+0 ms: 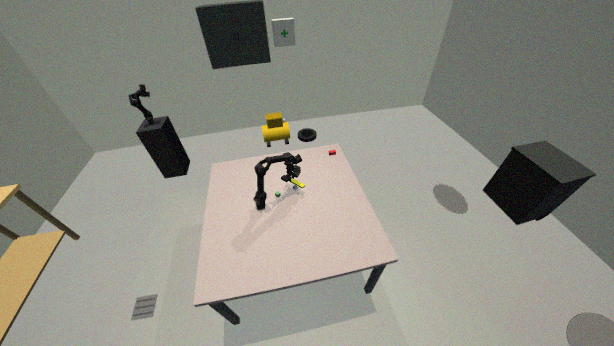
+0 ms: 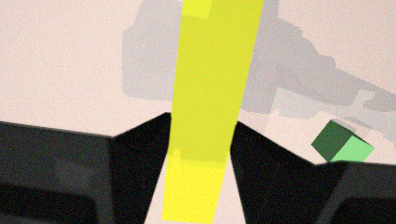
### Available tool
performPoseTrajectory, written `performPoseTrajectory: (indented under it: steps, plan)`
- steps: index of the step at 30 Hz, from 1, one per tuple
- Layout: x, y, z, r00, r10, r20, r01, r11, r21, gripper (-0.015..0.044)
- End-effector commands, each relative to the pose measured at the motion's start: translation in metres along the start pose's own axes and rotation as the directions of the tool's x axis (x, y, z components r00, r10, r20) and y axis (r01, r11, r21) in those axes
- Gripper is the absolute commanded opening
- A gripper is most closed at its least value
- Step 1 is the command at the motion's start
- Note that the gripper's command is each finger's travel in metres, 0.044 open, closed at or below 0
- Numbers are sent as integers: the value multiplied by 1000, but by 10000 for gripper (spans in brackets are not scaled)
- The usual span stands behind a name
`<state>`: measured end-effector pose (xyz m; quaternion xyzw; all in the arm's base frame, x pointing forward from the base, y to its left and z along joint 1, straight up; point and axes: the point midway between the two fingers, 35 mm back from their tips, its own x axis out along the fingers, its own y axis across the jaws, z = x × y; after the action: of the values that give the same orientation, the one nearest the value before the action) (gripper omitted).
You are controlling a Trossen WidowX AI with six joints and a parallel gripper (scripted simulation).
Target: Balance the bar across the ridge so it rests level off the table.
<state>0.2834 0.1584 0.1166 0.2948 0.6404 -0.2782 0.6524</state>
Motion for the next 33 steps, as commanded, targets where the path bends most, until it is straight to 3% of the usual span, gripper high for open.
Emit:
performPoseTrajectory:
  steps: [1, 33]
  plan:
    - [8, -1, 0, 1000, -2, 0, 2, 1000, 4, 0]
    - [17, -1, 1, 1000, -2, 0, 2, 1000, 4, 0]
